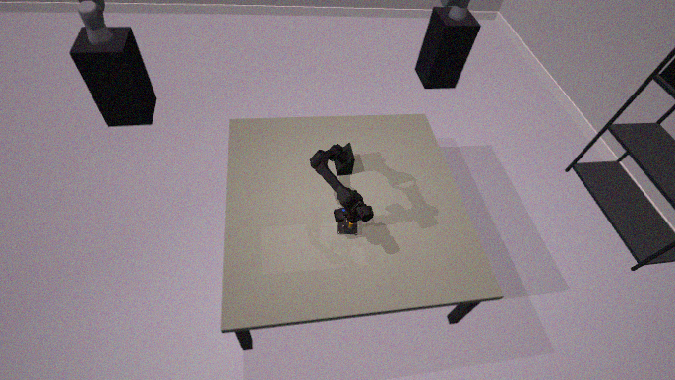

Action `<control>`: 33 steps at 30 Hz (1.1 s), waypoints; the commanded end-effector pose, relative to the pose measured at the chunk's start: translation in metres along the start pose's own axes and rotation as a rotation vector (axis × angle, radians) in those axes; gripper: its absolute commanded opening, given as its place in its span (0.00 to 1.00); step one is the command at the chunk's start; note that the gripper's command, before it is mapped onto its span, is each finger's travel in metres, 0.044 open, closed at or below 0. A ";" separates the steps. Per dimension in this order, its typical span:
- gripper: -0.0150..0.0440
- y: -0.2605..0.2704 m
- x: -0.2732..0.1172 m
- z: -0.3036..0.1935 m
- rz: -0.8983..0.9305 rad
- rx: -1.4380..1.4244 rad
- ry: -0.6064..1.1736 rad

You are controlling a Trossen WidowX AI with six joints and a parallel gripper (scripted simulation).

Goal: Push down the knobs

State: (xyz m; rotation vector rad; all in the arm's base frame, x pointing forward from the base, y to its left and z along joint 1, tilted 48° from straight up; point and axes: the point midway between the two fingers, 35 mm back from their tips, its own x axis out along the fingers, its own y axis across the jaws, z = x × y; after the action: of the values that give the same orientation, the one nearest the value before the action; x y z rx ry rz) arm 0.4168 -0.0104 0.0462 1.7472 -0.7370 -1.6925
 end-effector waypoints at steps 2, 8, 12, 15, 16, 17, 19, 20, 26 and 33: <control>0.25 0.002 -0.002 -0.001 -0.001 0.014 -0.004; 0.25 0.002 -0.011 -0.001 -0.001 0.013 -0.004; 0.30 0.004 -0.012 -0.001 0.002 0.012 -0.002; 0.43 0.004 -0.012 -0.001 0.002 0.012 -0.002; 0.48 0.004 -0.012 -0.001 0.002 0.012 -0.002; 0.52 0.004 -0.012 -0.001 0.002 0.012 -0.002; 0.61 0.004 -0.012 -0.001 0.002 0.012 -0.002; 0.65 0.003 -0.012 0.000 0.002 0.012 -0.002; 0.92 -0.009 -0.032 0.057 -0.009 0.009 -0.003; 1.00 -0.017 -0.040 0.139 -0.009 0.006 -0.008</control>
State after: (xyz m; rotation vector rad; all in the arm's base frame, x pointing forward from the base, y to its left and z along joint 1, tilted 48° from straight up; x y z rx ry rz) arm 0.3046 0.0264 0.0593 1.7467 -0.7324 -1.6978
